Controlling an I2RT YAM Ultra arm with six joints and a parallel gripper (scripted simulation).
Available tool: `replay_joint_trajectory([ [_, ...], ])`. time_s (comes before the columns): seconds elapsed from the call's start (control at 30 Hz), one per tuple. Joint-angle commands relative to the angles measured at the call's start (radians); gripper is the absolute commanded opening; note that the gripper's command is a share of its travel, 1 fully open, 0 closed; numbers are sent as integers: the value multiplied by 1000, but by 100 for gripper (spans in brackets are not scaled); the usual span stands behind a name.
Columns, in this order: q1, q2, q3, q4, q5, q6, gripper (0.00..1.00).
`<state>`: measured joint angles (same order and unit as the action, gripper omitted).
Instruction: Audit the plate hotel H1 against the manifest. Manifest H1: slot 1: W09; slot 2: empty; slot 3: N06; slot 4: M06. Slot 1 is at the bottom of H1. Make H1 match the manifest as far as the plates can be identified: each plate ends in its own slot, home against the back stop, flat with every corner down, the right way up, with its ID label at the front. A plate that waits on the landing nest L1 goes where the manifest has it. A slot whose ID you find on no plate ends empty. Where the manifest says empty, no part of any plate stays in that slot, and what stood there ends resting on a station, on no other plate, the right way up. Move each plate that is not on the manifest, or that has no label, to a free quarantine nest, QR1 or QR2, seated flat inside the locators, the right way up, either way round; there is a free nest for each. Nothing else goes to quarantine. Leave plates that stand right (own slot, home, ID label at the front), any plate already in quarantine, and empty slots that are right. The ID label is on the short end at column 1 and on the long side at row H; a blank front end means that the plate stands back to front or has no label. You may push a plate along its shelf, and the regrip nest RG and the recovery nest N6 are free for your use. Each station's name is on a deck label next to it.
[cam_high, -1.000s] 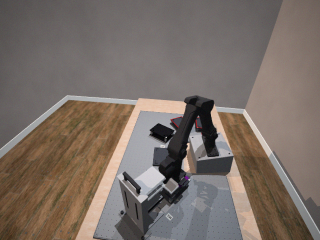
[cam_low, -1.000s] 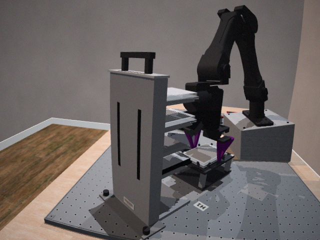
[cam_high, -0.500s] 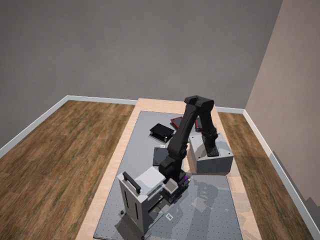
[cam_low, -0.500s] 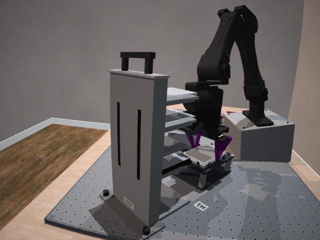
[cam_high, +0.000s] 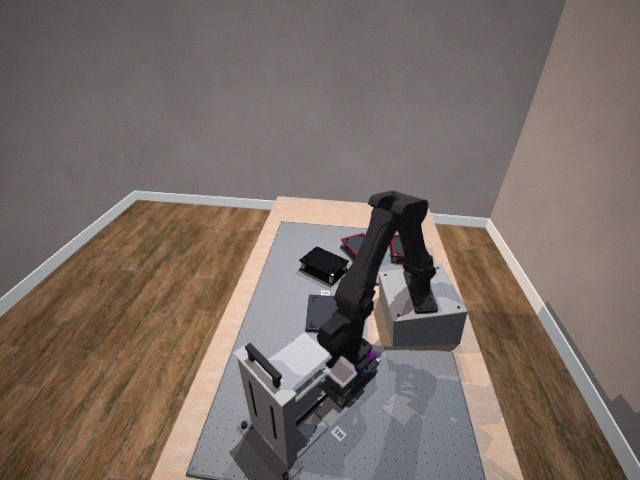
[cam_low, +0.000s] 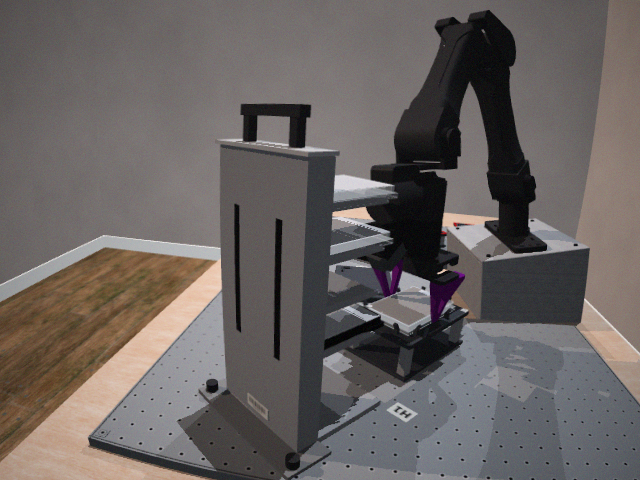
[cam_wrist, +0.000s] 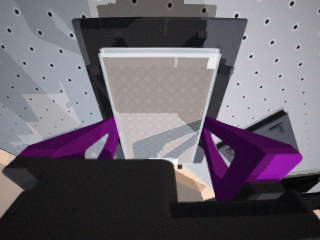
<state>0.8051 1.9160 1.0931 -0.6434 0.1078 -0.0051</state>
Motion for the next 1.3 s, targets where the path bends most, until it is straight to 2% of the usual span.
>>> replay_joint_trajectory([
  [0.0, 2, -22, 10, -7, 0, 0, 86],
  [1.27, 13, -98, 60, -134, 1, 11, 86],
])
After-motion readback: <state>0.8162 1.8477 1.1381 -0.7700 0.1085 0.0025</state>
